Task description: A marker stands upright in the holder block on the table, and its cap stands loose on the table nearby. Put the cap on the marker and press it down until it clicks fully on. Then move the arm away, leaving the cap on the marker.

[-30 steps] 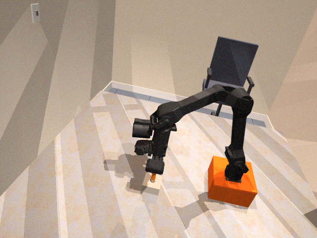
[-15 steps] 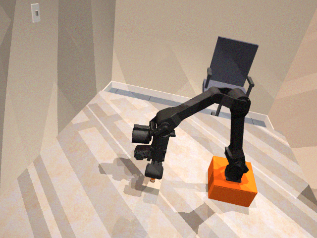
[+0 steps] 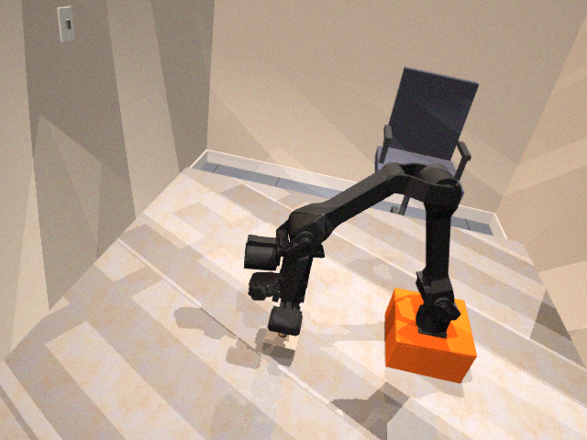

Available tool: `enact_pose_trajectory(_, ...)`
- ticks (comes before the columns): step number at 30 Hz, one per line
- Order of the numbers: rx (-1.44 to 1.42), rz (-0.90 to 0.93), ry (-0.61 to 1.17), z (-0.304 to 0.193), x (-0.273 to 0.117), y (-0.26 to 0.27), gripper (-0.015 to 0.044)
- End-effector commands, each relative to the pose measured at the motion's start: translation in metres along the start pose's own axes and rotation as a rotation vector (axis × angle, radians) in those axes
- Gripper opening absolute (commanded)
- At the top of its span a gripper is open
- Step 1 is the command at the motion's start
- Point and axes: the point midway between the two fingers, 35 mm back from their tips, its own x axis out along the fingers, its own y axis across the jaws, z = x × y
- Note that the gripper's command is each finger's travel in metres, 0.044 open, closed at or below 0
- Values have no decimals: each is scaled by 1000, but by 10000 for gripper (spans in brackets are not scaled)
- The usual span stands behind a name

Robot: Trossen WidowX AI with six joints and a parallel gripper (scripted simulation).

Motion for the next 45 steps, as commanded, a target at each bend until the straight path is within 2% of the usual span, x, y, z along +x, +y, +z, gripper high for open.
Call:
enact_pose_trajectory(1,0,0,0,0,0,0,26)
enact_pose_trajectory(17,0,0,0,0,0,0,440)
enact_pose_trajectory(20,-7,-1,0,1,-12,0,440)
enact_pose_trajectory(24,-1,0,0,1,-72,0,440)
enact_pose_trajectory(29,0,0,0,0,-75,0,440)
enact_pose_trajectory(32,50,0,0,0,-65,3,361)
enact_pose_trajectory(45,50,0,0,0,-65,3,20)
